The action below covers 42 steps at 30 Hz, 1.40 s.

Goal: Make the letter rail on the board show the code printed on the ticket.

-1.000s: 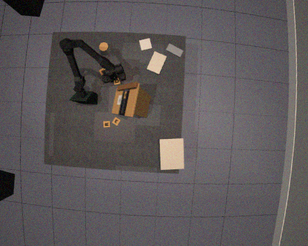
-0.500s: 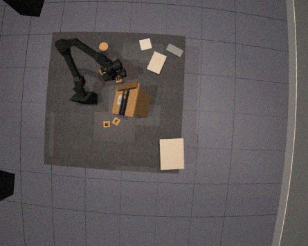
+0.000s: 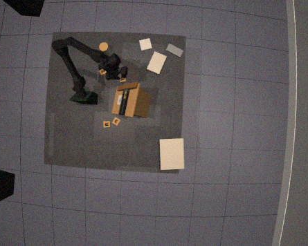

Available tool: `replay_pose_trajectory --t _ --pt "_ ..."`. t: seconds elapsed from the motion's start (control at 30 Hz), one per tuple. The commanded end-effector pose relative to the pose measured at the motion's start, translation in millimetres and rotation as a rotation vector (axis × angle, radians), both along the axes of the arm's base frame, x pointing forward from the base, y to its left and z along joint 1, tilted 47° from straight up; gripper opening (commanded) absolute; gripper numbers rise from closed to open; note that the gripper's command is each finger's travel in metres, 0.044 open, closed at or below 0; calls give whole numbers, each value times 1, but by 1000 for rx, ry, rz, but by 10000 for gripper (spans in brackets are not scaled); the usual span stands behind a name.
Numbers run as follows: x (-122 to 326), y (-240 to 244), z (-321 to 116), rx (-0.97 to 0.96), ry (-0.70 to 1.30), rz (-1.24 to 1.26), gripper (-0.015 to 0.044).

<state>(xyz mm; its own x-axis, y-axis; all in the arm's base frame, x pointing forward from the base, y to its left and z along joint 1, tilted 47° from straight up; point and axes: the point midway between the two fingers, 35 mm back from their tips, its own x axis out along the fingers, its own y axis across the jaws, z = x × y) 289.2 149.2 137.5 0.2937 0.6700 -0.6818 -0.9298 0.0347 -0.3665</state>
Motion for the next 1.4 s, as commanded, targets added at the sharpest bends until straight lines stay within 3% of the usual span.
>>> replay_pose_trajectory --t 0.0,0.2,0.9,1.37 --pt "15 -18 13 -8 -40 -98 0" --pt "35 -48 32 -14 -88 -252 0" --pt "82 -137 14 111 70 -691 0" --pt "89 -193 -46 245 305 -885 0"
